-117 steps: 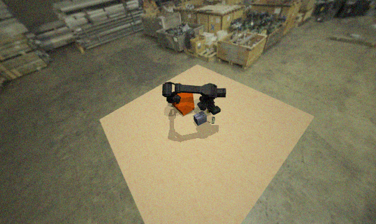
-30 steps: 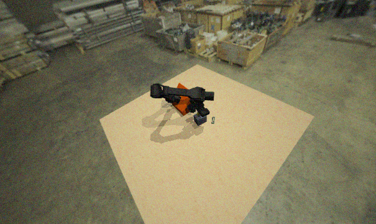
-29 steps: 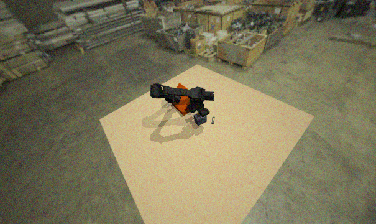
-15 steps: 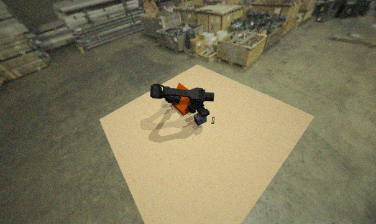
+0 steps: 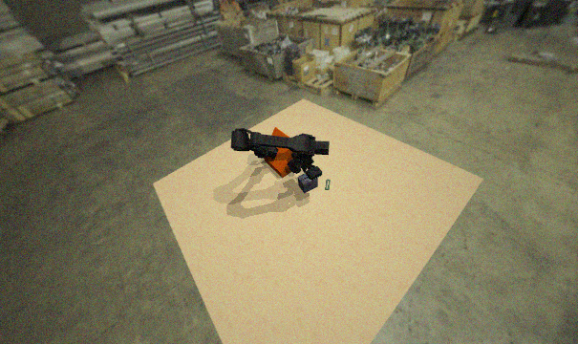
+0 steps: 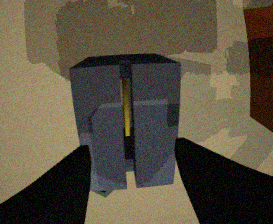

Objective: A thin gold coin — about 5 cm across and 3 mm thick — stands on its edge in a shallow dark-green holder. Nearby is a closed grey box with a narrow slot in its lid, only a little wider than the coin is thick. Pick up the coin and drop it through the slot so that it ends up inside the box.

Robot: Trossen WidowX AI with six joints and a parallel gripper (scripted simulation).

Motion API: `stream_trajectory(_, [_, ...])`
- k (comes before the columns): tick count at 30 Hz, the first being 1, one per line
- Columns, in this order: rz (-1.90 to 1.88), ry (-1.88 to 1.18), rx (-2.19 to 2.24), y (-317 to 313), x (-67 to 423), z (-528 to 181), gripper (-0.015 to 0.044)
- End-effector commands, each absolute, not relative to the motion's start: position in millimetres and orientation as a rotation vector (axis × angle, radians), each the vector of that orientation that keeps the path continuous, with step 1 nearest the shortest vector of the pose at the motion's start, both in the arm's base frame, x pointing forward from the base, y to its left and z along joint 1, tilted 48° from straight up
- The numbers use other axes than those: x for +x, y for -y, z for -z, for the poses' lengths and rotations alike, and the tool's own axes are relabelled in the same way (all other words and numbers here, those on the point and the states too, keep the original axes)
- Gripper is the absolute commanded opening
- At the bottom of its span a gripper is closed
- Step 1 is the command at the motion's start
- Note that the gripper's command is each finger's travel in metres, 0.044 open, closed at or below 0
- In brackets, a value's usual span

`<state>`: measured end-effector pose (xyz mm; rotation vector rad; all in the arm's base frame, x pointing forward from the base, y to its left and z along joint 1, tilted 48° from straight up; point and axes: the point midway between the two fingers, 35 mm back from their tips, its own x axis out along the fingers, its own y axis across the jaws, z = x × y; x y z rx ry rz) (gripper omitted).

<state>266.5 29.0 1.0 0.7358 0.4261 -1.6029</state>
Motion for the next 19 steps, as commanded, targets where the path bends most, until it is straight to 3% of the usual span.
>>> stream_trajectory(1, [1.601,-0.427,0.744,-38.0,267.4,-8.1,0.0292])
stream_trajectory(7, [1.6,-0.426,0.737,-65.4,266.3,-33.9,0.044])
stream_trajectory(19, [1.6,-0.425,0.735,-72.3,265.3,-41.2,0.044])
